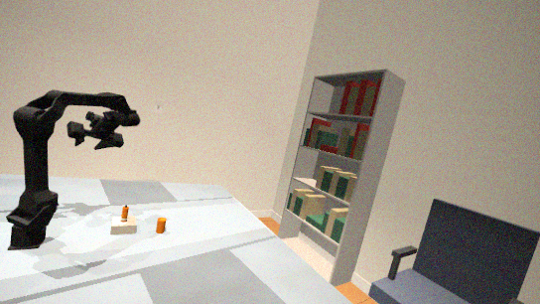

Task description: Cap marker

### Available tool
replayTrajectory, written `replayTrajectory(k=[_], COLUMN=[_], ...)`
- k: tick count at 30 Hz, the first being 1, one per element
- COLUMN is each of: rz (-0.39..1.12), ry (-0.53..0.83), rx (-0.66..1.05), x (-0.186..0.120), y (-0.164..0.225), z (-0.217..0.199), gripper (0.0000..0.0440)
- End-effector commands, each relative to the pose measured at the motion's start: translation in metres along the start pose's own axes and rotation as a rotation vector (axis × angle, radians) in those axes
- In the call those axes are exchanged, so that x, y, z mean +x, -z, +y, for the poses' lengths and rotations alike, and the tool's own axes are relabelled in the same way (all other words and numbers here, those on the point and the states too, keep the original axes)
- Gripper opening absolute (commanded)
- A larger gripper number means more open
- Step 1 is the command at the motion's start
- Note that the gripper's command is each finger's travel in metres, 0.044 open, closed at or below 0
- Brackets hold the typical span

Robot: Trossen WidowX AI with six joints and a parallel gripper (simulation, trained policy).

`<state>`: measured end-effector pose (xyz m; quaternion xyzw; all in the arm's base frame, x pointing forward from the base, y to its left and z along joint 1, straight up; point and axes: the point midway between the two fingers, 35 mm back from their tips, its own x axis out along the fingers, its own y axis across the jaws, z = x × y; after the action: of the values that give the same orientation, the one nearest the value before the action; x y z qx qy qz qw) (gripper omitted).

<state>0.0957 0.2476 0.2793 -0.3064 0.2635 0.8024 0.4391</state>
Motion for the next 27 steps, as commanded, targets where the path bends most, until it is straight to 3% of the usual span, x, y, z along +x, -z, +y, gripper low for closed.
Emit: replayTrajectory(k=[1,27], rz=[0.020,0.129], ry=[0.021,0.129], rx=[0.007,0.083], x=[-0.003,-0.032], y=[0.008,0.070], z=[-0.014,-0.085], gripper=[0.0325,0.0324])
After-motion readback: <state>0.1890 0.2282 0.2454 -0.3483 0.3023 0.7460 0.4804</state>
